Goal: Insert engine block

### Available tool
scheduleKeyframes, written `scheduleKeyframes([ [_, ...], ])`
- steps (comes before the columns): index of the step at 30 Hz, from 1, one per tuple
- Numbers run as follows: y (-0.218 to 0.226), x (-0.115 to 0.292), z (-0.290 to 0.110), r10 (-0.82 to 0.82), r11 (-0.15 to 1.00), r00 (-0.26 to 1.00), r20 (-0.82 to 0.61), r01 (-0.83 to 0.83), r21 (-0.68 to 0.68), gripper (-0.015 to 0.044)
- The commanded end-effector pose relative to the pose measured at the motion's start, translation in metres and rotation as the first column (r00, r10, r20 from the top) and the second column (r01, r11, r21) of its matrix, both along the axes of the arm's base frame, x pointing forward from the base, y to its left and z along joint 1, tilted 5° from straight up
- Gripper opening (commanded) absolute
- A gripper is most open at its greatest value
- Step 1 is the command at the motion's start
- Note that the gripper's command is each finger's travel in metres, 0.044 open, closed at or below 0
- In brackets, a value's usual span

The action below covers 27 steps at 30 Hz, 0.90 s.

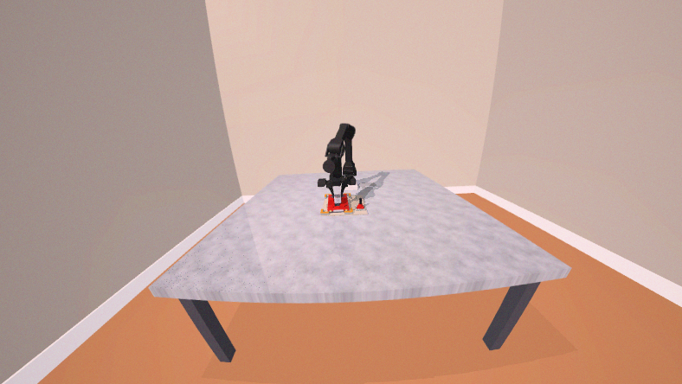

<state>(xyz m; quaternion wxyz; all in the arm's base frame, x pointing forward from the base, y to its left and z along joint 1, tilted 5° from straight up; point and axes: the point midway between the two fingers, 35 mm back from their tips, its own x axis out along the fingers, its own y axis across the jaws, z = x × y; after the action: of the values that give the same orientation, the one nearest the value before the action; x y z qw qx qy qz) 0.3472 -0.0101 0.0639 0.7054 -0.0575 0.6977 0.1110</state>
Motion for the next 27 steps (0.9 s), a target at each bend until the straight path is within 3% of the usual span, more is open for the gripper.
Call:
scheduleKeyframes([
  [1,-0.0005,-0.0001,-0.0025,-0.007,1.000,1.000,-0.005,0.007,-0.004,0.0159],
  [27,-0.0001,-0.0001,-0.0079,-0.007,1.000,1.000,-0.005,0.007,-0.004,0.0159],
])
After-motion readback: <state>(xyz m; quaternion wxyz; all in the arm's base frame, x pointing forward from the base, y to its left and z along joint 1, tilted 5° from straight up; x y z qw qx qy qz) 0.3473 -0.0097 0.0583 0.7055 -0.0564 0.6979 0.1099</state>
